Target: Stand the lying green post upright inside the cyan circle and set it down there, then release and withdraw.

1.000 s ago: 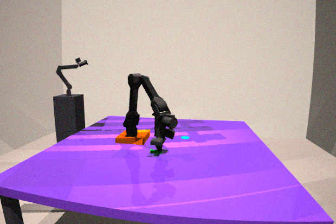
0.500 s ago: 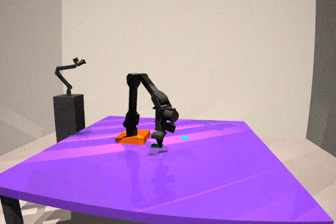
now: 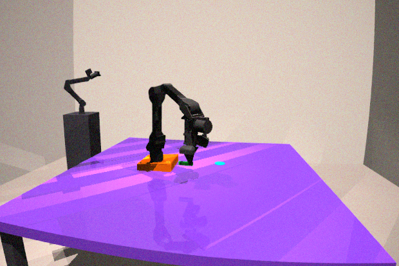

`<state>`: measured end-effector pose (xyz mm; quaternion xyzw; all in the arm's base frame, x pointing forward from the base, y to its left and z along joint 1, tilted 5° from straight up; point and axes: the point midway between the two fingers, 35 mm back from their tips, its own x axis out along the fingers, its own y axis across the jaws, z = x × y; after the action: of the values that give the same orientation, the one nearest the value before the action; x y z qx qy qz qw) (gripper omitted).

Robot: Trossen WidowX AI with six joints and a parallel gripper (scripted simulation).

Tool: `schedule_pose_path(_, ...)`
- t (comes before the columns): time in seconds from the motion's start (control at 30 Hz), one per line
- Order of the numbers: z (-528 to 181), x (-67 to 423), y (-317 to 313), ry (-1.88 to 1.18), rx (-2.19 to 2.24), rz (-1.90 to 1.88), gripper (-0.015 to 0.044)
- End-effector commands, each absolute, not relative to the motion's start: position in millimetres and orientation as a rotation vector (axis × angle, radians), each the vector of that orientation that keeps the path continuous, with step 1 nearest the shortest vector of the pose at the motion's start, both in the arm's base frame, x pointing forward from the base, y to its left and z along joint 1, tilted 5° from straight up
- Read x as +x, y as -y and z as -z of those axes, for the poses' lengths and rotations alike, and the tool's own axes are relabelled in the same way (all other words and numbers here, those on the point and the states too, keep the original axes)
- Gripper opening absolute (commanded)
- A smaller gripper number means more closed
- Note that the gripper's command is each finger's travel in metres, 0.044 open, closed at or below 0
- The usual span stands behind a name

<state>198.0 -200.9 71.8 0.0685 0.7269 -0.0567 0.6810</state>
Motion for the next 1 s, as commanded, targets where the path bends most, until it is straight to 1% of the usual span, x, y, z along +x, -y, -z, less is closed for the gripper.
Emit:
schedule_pose_path(0.0, -86, 198, 201, -1.625, 0.149, 0.138, 0.0023)
schedule_pose_path(0.2, -105, 197, 199, -1.625, 0.150, 0.138, 0.0023)
schedule_pose_path(0.37, -107, 198, 198, -1.624, 0.143, 0.132, 0.0023)
schedule_pose_path(0.97, -112, 237, 172, -1.592, -0.008, -0.006, 0.0023)
